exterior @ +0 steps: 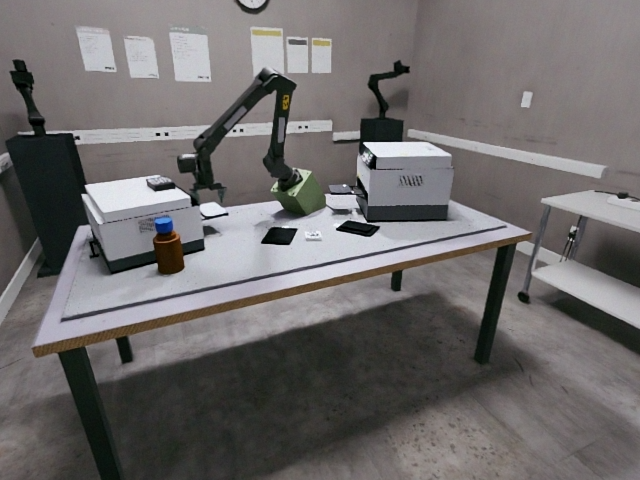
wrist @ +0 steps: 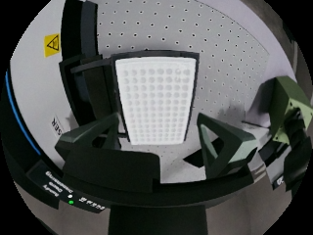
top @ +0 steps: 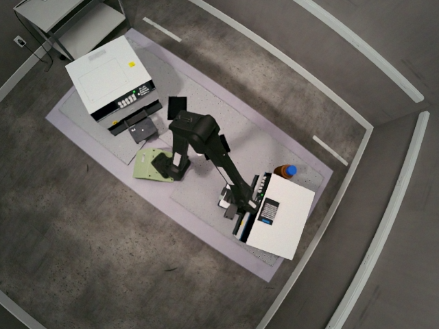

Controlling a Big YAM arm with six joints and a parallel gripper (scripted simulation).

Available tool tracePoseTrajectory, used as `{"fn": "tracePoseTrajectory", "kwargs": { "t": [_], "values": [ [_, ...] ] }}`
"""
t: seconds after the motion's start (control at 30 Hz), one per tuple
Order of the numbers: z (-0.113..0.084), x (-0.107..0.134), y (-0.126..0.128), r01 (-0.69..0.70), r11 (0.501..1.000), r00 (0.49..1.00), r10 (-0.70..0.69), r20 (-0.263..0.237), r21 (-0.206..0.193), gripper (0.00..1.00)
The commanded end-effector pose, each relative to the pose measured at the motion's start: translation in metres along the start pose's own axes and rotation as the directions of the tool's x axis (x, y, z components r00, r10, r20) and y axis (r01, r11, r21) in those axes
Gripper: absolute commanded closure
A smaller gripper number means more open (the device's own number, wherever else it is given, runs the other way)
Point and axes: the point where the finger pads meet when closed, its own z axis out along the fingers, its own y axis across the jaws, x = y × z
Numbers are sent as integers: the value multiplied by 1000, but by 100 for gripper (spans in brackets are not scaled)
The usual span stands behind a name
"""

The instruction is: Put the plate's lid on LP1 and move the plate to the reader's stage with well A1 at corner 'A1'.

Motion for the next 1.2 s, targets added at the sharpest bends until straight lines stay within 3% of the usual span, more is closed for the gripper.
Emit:
{"fn": "tracePoseTrajectory", "kwargs": {
  "t": [0.0,0.5,0.83,1.17],
  "values": [
    [-11,4,16,27,999,1000,-27,0,-31,0],
    [-16,-1,22,17,999,1000,-17,10,-48,0],
    [-5,-2,4,6,1000,1000,-6,5,-15,0],
    [0,1,10,5,1000,1000,-5,-2,-20,0]
  ]
}}
